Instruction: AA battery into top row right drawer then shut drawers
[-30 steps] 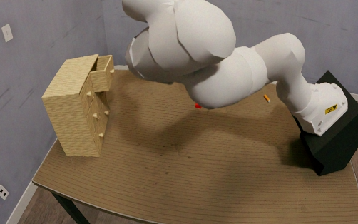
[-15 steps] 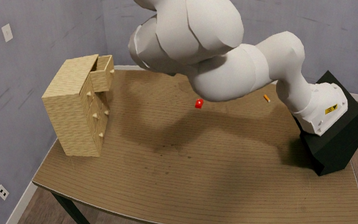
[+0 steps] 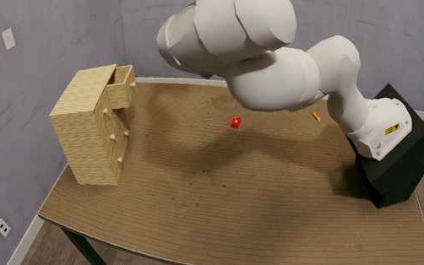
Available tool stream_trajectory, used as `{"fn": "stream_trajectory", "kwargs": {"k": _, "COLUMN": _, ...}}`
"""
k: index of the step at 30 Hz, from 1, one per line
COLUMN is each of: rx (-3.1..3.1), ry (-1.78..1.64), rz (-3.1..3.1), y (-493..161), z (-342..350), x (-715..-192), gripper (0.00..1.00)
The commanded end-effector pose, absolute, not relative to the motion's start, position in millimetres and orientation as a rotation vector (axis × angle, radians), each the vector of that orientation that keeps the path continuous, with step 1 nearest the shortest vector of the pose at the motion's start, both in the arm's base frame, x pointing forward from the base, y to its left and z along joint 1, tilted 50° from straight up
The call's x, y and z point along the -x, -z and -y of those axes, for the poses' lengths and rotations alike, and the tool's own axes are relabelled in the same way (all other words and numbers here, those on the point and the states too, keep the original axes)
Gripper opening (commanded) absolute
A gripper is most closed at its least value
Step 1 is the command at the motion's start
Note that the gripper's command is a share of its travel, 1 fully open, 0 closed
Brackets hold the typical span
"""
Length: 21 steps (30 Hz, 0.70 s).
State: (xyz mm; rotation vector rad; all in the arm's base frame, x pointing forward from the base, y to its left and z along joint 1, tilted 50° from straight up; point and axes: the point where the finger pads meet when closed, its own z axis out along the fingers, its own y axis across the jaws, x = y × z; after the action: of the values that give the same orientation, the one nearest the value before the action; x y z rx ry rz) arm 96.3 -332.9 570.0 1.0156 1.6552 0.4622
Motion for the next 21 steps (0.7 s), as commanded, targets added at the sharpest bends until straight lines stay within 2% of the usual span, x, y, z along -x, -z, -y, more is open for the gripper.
{"fn": "stream_trajectory", "kwargs": {"k": 1, "rx": -0.894, "ry": -0.366, "rz": -1.702, "y": -564.4, "z": 340.4, "x": -91.2, "gripper": 0.28}}
{"fn": "stream_trajectory", "kwargs": {"k": 21, "rx": -0.684, "ry": -0.216, "rz": -1.741, "y": -544.2, "z": 365.1, "x": -76.7, "gripper": 0.28}}
